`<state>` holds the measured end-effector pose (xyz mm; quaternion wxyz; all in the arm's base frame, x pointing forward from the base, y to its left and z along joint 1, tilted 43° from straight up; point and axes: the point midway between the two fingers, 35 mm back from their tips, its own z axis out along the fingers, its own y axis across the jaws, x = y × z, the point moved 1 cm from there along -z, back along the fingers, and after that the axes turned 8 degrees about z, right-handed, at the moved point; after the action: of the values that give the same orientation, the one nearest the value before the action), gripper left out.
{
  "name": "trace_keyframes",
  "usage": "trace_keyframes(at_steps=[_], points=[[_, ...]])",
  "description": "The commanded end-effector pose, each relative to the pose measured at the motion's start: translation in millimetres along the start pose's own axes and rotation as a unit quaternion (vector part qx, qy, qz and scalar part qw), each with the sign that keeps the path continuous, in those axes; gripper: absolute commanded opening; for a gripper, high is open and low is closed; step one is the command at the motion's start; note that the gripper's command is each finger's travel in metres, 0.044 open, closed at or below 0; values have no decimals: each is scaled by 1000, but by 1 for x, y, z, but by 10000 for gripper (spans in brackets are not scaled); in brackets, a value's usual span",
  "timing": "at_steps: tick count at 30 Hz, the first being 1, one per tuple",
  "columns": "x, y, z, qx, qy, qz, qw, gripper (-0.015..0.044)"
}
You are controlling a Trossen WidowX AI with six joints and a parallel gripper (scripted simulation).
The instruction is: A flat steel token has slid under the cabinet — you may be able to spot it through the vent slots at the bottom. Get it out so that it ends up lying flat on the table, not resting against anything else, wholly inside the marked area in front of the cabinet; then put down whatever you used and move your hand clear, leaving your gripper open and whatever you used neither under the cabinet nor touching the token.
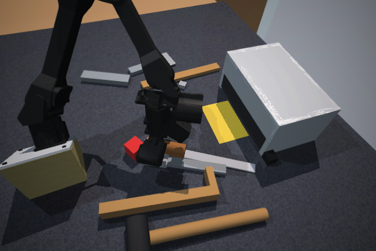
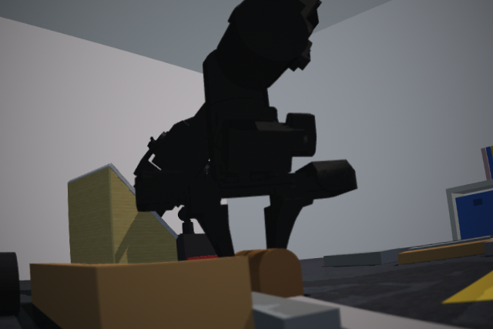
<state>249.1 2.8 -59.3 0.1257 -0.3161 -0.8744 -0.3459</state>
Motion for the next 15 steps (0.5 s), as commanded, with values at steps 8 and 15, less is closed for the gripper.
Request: trace_keyframes(at_steps=[8, 15], points=[[-5, -17, -1, 4, -3, 6, 1000, 0], [-8, -26, -1, 4, -3, 6, 1000, 0]])
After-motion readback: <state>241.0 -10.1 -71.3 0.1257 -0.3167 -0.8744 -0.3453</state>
